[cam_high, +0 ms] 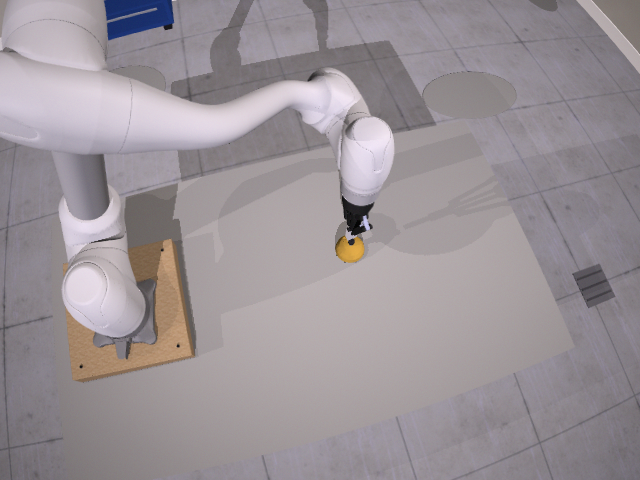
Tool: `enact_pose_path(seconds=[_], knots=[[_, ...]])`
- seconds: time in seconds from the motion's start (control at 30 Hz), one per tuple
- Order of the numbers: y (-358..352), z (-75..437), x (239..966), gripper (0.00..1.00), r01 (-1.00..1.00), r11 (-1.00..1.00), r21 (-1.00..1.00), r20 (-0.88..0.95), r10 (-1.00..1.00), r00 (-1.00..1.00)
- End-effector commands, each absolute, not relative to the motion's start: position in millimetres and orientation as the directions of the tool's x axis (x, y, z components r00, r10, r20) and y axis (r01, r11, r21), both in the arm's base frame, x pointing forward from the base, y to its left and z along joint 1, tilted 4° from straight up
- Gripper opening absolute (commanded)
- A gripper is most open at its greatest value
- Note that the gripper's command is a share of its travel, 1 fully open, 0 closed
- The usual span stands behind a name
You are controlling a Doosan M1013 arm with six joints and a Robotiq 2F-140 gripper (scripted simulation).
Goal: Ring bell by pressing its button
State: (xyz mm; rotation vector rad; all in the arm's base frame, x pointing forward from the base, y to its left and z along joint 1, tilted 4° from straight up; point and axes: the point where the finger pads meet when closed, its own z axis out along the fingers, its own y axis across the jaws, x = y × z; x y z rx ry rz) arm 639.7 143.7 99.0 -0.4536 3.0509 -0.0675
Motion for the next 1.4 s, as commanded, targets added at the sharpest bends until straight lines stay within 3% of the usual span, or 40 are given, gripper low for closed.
enact_pose_path(seconds=[0.0,1.37], knots=[[143.9,96.0,639.7,0.0,-0.289,0.956,-0.051,-0.049,-0.292,-0.955],[144.1,90.9,639.6,0.0,-0.289,0.956,-0.051,-0.049,-0.292,-0.955]])
